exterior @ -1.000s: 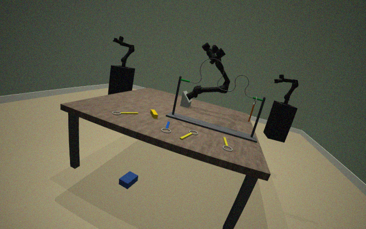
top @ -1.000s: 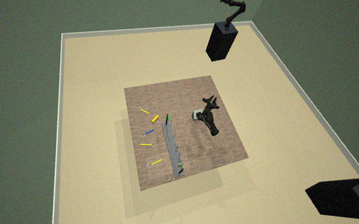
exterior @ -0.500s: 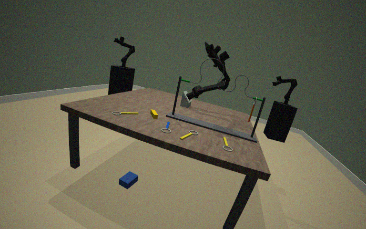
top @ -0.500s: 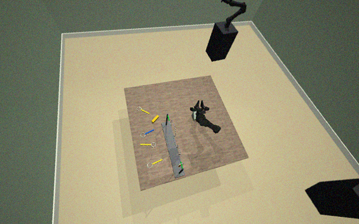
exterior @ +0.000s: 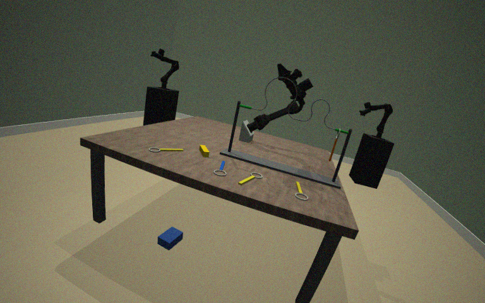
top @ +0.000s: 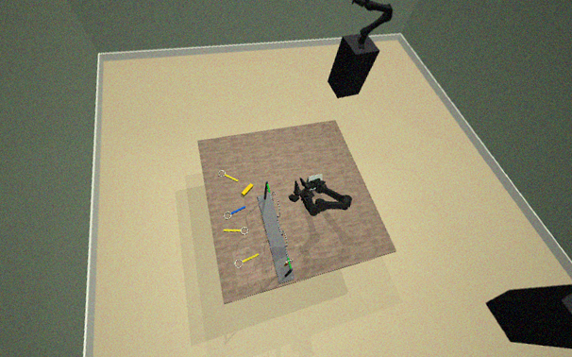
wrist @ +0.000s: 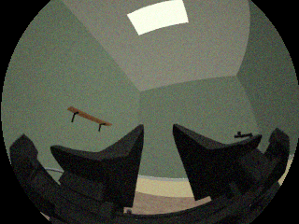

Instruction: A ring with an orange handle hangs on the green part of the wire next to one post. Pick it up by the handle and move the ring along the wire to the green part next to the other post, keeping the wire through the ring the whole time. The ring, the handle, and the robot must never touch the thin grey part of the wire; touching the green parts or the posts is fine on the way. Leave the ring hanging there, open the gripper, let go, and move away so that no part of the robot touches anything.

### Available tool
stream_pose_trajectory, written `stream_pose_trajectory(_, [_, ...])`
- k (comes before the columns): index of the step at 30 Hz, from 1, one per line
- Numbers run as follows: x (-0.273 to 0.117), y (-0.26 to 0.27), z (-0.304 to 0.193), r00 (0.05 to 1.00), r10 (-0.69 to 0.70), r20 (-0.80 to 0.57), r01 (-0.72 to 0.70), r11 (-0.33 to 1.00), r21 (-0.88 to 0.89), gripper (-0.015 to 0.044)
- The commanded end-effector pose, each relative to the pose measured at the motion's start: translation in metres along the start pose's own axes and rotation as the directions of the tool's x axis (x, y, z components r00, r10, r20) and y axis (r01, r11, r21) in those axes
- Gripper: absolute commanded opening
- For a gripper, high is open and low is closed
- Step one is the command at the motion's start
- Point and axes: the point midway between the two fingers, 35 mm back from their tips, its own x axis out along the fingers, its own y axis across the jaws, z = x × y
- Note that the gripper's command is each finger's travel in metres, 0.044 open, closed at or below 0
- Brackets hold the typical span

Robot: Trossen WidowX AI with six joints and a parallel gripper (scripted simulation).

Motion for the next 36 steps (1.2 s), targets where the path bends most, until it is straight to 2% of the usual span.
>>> stream_pose_trajectory(1, [-0.023,0.036,-0.005,0.992,0.126,-0.026,-0.125,0.991,0.041,0.016])
stream_pose_trajectory(9, [-0.086,0.1,-0.014,0.924,0.375,-0.076,-0.364,0.922,0.132,0.016])
stream_pose_trajectory(19, [-0.184,0.156,-0.02,0.756,0.642,-0.129,-0.592,0.755,0.282,0.016])
stream_pose_trajectory(25, [-0.239,0.175,-0.024,0.647,0.747,-0.153,-0.654,0.647,0.391,0.016])
stream_pose_trajectory(36, [-0.333,0.2,-0.039,0.534,0.824,-0.187,-0.673,0.549,0.497,0.016])
